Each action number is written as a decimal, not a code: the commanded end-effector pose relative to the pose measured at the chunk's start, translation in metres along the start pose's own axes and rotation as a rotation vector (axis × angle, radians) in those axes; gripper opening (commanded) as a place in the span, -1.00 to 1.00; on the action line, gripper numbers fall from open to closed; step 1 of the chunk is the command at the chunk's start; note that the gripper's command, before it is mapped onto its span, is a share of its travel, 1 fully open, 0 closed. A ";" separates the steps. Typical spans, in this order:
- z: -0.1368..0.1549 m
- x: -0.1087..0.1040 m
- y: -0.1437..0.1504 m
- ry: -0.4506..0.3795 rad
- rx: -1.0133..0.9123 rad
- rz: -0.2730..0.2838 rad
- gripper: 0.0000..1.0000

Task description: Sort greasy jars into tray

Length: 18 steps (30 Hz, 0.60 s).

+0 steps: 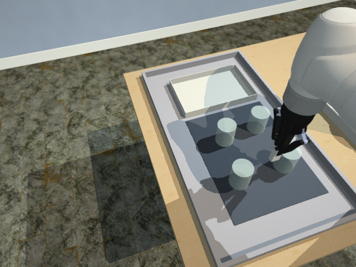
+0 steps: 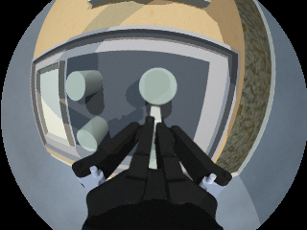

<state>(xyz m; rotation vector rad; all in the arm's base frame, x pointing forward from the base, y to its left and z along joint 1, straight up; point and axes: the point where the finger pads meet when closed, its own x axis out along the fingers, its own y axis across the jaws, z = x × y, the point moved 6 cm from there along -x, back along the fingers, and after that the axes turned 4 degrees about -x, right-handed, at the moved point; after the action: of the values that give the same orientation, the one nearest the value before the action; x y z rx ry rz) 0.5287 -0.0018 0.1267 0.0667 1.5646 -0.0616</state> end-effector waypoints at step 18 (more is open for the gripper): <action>-0.002 0.000 0.000 0.000 0.000 0.000 -1.00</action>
<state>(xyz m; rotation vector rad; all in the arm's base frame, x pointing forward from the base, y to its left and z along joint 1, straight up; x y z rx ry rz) 0.5266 -0.0015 0.1267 0.0667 1.5646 -0.0616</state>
